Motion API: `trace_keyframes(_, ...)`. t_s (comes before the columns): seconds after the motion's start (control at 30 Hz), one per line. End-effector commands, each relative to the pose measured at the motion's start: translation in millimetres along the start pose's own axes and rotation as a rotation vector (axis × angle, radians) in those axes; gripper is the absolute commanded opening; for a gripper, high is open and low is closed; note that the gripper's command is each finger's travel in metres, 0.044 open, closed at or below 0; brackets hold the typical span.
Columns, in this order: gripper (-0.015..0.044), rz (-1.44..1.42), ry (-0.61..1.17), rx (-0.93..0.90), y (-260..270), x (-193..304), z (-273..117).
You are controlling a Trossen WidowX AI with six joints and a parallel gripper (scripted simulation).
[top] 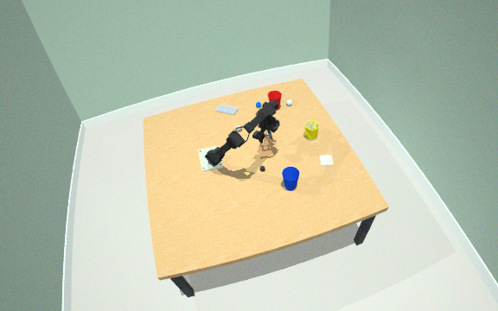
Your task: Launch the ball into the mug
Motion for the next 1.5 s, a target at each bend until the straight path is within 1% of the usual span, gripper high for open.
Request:
trace_keyframes(0.0, 0.0440, 0.162, 0.004, 0.004, -1, 0, -1)
trace_keyframes(0.8, 0.0440, 0.985, 0.000, 0.010, -2, 0, -2)
trace_keyframes(1.1, 0.0440, 1.008, 0.000, 0.010, -2, 0, -1)
trace_keyframes(1.27, 0.0440, 1.008, -0.002, 0.009, -3, 0, 42)
trace_keyframes(1.47, 0.0440, 1.009, -0.002, 0.009, -3, 0, 45)
Point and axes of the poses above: the point midway between the two fingers, 35 mm back from their tips, its own z axis out along the fingers, its own y axis across the jaws, x = y × z, the point moved 6 cm from there along -z, back along the fingers, and after that the axes turned 15 degrees about z, right-handed, at the moved point
